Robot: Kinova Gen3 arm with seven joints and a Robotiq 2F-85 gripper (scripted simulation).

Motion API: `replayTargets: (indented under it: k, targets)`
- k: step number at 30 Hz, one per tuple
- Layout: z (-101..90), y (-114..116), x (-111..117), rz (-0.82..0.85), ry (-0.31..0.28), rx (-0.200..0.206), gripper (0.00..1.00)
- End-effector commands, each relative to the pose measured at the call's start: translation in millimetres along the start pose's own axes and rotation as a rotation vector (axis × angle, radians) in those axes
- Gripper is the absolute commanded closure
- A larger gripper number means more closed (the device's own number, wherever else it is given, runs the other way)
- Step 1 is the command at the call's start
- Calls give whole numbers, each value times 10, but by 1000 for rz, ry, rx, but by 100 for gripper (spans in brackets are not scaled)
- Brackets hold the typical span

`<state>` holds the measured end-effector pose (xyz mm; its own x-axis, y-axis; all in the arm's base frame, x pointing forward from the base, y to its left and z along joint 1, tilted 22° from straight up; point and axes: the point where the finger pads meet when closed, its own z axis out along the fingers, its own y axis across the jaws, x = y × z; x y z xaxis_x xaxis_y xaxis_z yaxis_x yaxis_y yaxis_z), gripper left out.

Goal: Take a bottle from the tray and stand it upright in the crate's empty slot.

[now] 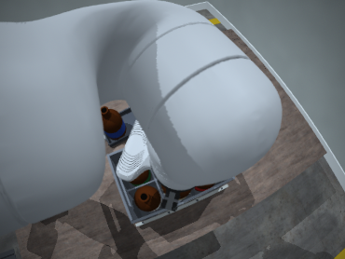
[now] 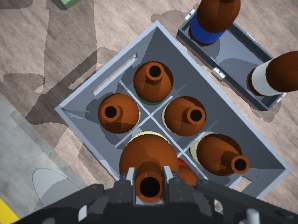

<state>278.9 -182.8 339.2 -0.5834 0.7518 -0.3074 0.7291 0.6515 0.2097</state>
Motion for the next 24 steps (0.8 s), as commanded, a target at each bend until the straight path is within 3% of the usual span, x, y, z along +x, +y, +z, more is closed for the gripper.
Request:
replayTargets:
  k: [1,24]
  targets:
    - [14,3,1,-1,0,0,100]
    - [249,3,1,-1,0,0,100]
